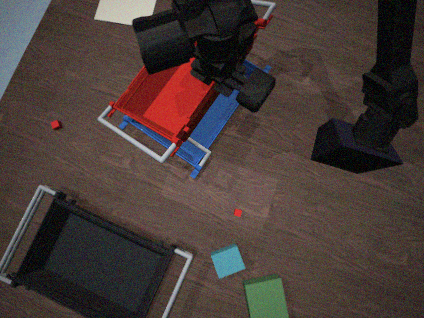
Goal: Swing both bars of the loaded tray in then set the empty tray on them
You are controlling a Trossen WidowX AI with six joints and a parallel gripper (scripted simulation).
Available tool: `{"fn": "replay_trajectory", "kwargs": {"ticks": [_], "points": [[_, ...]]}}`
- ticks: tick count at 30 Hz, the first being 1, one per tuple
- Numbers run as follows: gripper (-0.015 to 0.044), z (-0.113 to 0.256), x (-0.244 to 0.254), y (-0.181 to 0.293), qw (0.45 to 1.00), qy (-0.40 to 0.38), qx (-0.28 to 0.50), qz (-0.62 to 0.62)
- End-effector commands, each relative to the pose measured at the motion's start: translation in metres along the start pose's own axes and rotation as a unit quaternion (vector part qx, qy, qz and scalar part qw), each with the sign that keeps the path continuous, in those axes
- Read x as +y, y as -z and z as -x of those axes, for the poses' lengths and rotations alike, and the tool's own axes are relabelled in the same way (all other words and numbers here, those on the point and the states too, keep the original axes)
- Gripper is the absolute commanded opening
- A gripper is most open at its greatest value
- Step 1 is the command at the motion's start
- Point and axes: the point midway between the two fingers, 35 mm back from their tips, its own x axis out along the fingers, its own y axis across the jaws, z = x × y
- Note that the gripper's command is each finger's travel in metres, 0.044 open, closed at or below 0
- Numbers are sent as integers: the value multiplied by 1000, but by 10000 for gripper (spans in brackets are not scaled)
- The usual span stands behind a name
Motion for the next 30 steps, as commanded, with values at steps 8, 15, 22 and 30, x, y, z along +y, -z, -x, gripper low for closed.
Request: {"fn": "replay_trajectory", "kwargs": {"ticks": [8,15,22,30], "points": [[0,-7,1,1,1000,-20,5,2],[0,-12,-2,1,1000,-20,5,2],[0,-17,-6,1,1000,-20,5,2],[0,-27,-12,1,1000,-20,5,2]]}}
